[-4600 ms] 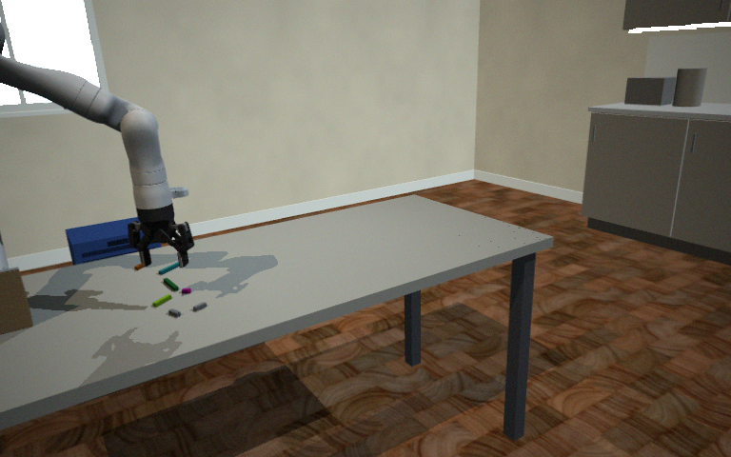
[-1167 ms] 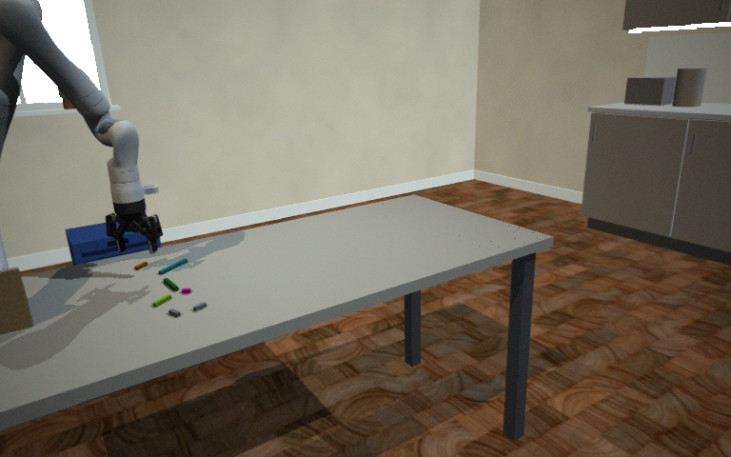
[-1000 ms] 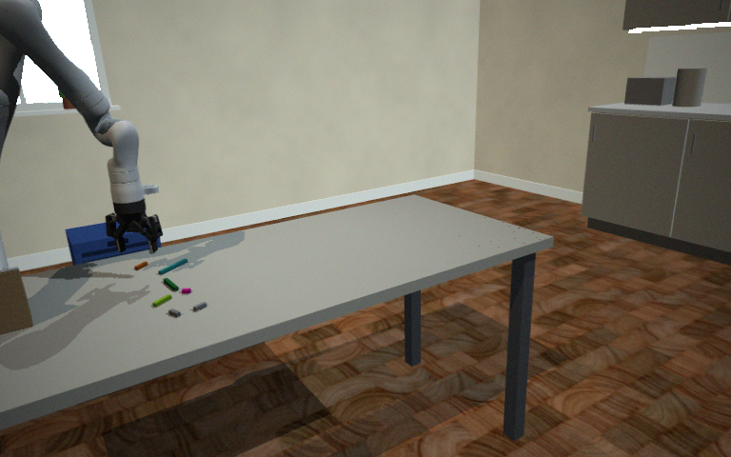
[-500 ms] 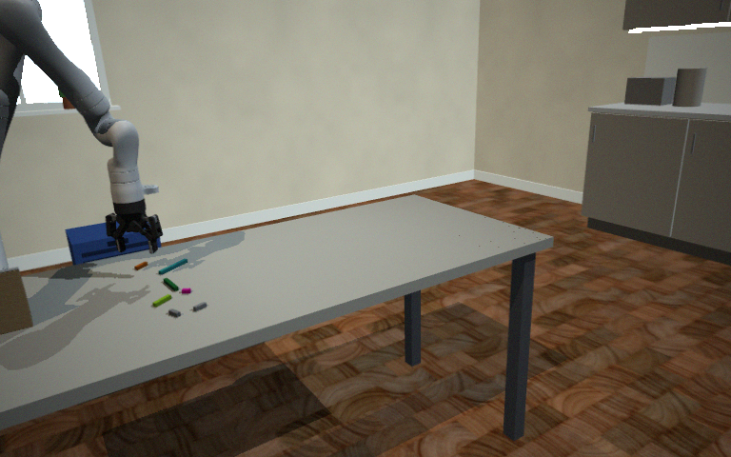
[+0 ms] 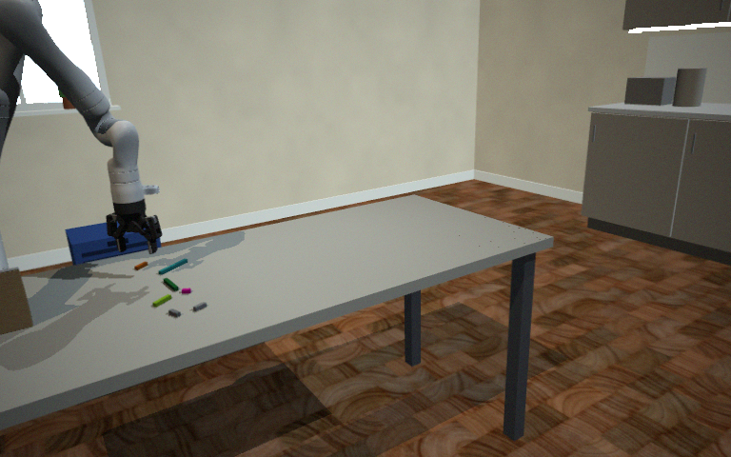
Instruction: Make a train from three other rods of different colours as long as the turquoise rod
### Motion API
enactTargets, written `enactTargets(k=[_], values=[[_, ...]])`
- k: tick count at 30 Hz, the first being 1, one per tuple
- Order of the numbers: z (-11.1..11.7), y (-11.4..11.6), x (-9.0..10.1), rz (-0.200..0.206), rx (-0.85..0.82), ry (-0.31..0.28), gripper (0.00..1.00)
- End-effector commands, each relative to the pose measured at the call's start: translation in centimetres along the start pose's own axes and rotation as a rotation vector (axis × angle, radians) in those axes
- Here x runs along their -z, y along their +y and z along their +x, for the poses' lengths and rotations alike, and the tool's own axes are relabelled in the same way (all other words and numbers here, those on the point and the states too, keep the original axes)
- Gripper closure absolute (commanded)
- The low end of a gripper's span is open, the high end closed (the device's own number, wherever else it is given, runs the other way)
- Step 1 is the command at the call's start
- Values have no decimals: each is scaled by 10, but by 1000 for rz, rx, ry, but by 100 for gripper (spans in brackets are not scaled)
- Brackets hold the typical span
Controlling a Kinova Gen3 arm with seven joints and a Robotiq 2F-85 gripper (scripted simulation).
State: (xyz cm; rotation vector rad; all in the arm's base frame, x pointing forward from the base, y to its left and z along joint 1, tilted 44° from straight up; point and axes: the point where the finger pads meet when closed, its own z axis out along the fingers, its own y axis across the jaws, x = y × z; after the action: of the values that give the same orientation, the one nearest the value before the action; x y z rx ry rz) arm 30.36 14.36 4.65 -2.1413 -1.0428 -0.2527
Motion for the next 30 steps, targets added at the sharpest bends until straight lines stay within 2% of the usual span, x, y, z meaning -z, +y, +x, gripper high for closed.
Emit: enactTargets(k=[1, 12, 24, 26, 30], values=[[0, 1, 0, -3, -20, -1, 0], [-1, 2, 0, -1, -164, -3, 0], [-4, 5, 0, 0, -492, -6, 0], [-4, 5, 0, 0, -492, -6, 0], [-6, 6, 0, 0, -631, -7, 0]])
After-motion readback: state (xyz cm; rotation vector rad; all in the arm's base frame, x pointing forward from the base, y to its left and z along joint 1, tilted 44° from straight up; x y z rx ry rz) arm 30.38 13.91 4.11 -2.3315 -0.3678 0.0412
